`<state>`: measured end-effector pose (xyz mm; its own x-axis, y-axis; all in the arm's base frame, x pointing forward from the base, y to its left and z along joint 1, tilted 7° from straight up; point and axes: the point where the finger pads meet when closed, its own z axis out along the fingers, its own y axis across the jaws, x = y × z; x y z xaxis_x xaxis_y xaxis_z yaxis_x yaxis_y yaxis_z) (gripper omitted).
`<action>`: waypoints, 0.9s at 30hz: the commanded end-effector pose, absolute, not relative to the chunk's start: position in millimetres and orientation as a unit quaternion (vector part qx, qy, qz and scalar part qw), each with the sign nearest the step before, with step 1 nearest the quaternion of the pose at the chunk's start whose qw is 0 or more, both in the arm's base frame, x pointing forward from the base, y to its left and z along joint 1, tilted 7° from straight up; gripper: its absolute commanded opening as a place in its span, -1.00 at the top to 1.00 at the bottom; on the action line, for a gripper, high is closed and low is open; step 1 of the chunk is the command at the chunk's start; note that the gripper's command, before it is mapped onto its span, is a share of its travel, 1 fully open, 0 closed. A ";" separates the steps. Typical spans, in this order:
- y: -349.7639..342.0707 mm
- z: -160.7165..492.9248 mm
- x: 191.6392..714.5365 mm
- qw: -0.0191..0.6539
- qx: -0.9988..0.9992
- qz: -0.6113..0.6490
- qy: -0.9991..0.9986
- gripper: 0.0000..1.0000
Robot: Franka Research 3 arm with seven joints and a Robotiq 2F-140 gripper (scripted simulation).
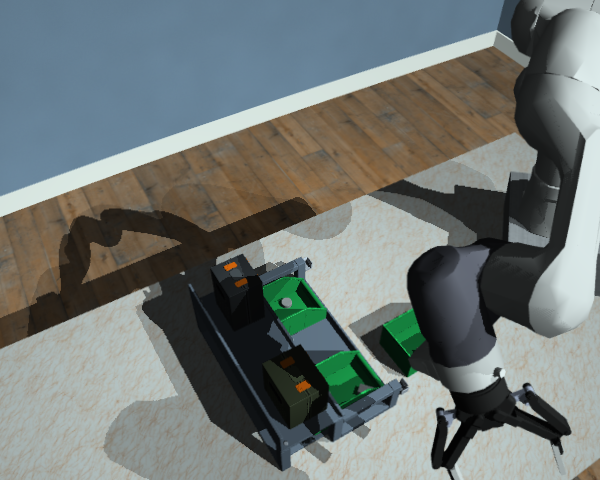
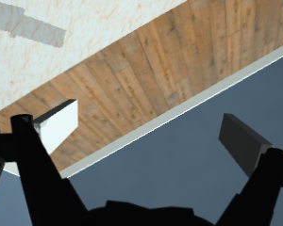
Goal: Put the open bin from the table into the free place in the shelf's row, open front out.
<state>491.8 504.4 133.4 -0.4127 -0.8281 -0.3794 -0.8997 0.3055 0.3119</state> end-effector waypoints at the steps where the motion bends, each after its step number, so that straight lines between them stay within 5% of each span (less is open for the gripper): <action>1: 500.7 132.8 491.8 0.072 -0.533 0.239 0.808 -1.00; 27: 410.9 117.8 485.2 0.034 -0.437 0.148 0.886 -1.00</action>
<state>484.0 416.5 118.1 -0.5454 -0.8082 -0.2220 -0.8340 0.4969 0.2400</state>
